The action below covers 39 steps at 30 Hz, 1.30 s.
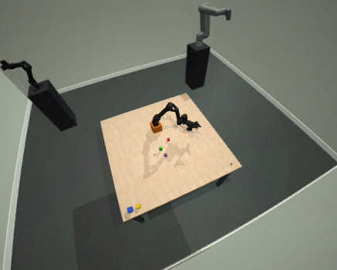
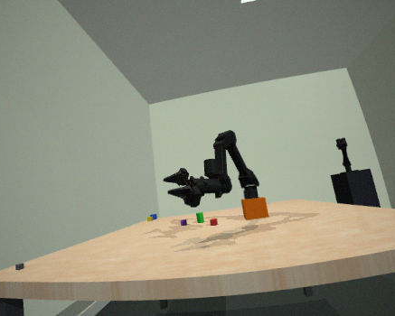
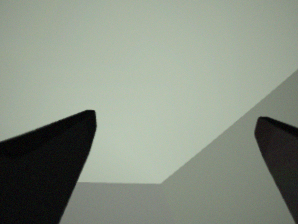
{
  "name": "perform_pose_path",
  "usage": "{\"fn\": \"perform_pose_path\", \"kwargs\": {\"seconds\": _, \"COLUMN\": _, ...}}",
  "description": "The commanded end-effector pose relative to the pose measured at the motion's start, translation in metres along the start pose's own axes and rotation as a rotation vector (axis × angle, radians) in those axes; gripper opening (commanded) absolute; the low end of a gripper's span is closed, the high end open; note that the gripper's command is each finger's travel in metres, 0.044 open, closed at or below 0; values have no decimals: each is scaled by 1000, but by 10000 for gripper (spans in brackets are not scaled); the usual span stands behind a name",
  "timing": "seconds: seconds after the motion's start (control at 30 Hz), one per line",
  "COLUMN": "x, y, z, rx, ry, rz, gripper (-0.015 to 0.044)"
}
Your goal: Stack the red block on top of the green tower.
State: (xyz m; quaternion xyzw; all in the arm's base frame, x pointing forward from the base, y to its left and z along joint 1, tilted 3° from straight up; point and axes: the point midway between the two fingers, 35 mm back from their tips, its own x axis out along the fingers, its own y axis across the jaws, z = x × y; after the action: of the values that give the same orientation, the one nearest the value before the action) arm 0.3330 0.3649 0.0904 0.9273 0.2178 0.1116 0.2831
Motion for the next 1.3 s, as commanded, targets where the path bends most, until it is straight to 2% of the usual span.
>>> {"fn": "perform_pose_path", "kwargs": {"seconds": 0.0, "x": 0, "y": 0, "z": 1, "rx": -9, "ry": -4, "rz": -3, "gripper": 426}}
{"fn": "perform_pose_path", "kwargs": {"seconds": 0.03, "x": 2, "y": 1, "z": 4, "rx": -36, "ry": -18, "rz": -11, "gripper": 440}}
{"fn": "perform_pose_path", "kwargs": {"seconds": 0.33, "x": 11, "y": 23, "z": 59, "rx": -490, "ry": -243, "rz": -206, "gripper": 440}}
{"fn": "perform_pose_path", "kwargs": {"seconds": 0.6, "x": -6, "y": 53, "z": 112, "rx": -839, "ry": -414, "rz": -465, "gripper": 440}}
{"fn": "perform_pose_path", "kwargs": {"seconds": 0.97, "x": -70, "y": 96, "z": 169, "rx": -1164, "ry": -533, "rz": -944, "gripper": 440}}
{"fn": "perform_pose_path", "kwargs": {"seconds": 1.27, "x": -149, "y": 123, "z": 185, "rx": -1261, "ry": -478, "rz": -1391, "gripper": 440}}
